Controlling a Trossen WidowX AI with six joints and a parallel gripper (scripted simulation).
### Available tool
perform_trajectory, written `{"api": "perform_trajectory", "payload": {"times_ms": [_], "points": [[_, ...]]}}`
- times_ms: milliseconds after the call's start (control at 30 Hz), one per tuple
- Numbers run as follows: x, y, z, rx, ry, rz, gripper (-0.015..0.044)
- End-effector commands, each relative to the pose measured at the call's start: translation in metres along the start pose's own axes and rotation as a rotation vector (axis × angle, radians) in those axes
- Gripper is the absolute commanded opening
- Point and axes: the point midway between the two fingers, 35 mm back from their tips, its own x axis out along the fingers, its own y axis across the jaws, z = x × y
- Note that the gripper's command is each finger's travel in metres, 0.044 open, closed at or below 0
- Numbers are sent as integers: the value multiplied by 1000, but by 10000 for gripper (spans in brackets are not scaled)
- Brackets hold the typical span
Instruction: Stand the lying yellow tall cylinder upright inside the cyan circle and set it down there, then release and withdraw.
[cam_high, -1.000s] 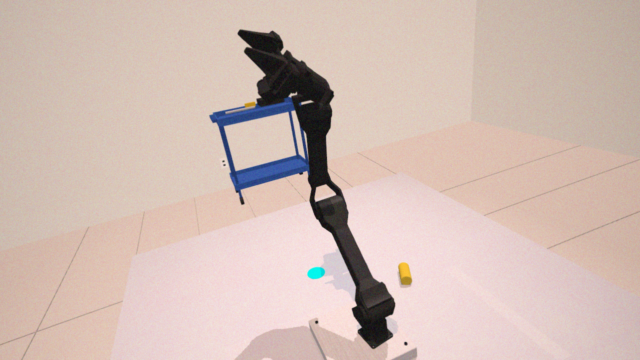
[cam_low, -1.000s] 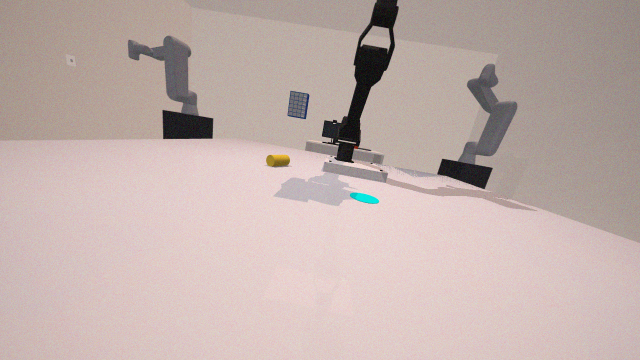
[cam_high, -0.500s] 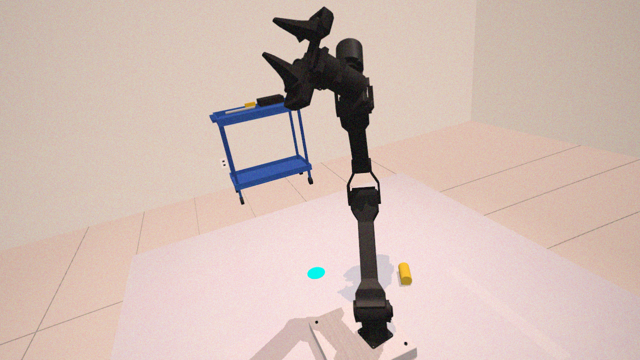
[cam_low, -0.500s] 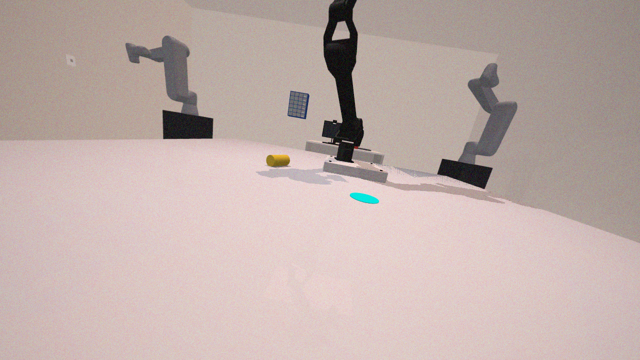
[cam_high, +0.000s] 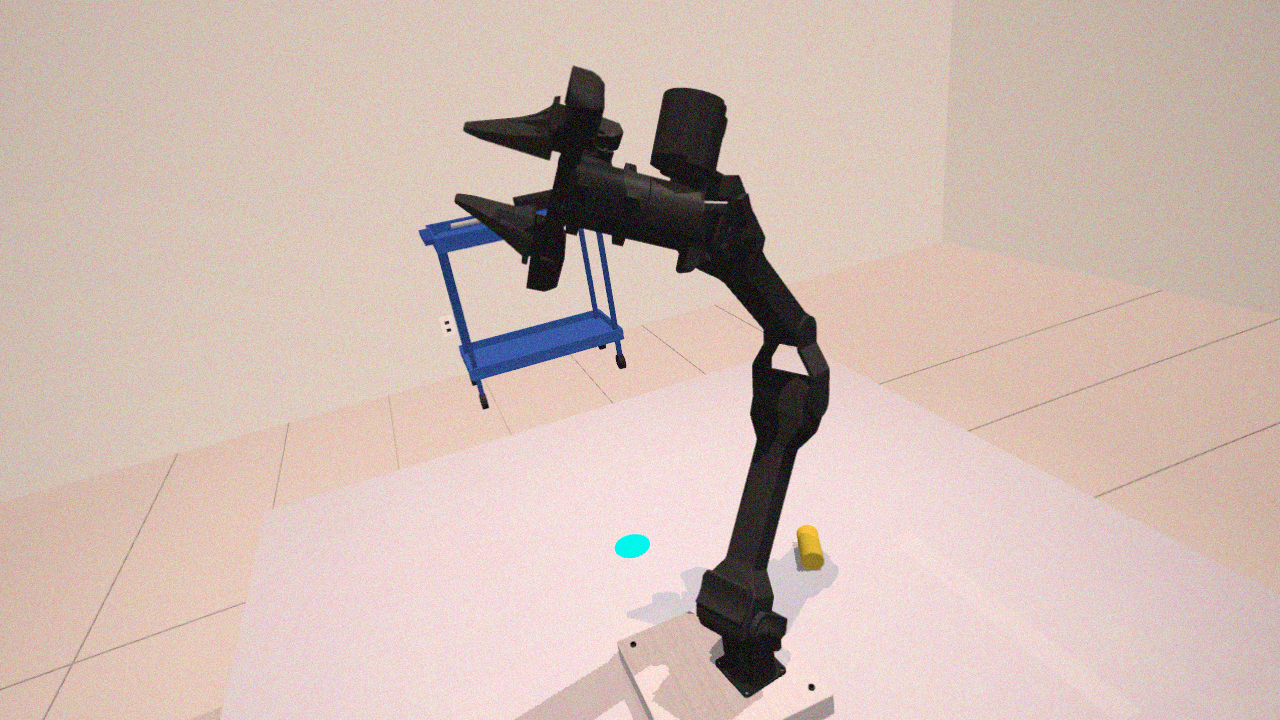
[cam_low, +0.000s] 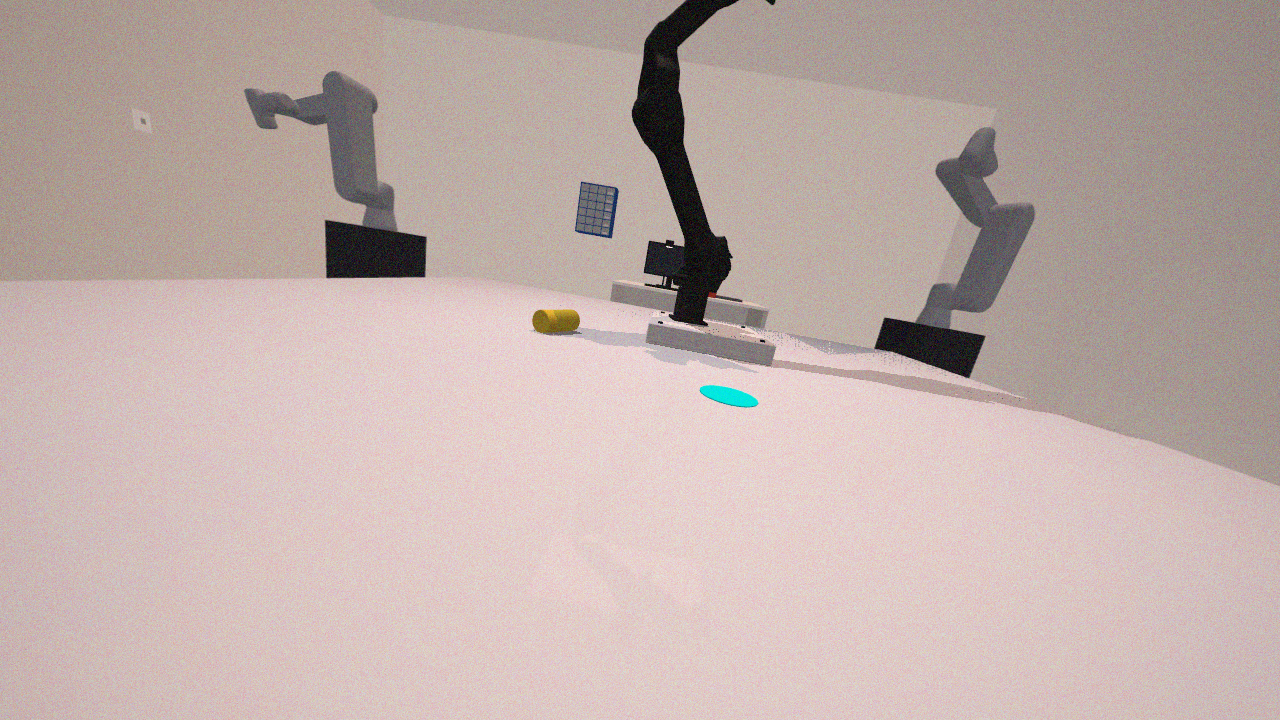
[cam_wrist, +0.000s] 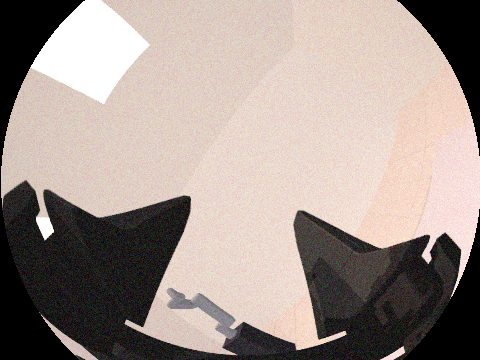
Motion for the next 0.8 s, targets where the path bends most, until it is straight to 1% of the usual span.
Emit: {"api": "perform_trajectory", "payload": {"times_ms": [0, 200, 400, 600, 767], "points": [[25, -39, -11, -224, -37, -137, 309], [48, -100, 1, -481, -88, -352, 309], [56, -168, 31, -684, -110, -603, 309], [43, -236, 76, -824, -105, -878, 309], [14, -289, 118, -884, -81, -1116, 309]]}}
